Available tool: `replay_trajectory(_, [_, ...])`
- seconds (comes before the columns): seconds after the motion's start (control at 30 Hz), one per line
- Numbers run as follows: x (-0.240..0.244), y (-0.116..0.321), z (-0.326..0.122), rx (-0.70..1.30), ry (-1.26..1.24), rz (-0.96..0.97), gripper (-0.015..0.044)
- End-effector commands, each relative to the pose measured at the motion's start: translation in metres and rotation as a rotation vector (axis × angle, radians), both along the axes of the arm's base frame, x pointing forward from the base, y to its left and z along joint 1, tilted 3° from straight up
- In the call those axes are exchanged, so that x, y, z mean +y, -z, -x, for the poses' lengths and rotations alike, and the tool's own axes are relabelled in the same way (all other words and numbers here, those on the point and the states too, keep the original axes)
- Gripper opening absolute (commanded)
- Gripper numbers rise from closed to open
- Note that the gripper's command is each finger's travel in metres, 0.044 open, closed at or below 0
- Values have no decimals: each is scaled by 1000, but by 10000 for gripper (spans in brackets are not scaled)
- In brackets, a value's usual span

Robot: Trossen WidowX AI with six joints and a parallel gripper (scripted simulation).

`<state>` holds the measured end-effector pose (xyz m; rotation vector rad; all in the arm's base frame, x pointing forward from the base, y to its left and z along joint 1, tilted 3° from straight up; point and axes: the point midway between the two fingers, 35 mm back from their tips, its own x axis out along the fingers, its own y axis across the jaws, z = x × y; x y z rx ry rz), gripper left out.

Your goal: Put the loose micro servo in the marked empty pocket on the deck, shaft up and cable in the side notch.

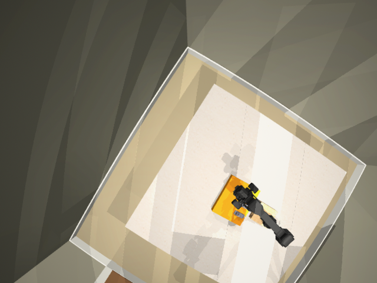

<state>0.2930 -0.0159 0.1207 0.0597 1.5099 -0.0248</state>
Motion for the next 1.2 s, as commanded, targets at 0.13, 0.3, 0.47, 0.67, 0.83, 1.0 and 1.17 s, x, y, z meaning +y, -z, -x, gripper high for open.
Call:
replay_trajectory(0.13, [3,-2,1,-7,-93,6,0])
replay_trajectory(0.3, [3,-2,1,-9,-198,12,0])
replay_trajectory(0.47, [2,-1,5,-9,-198,12,0])
replay_trajectory(0.67, [-4,0,29,-7,-198,13,0])
replay_trajectory(0.83, [-9,2,51,-5,-198,13,0])
replay_trajectory(1.0, [-15,4,74,-3,-198,14,0])
replay_trajectory(1.17, [-20,6,97,-1,-198,14,0])
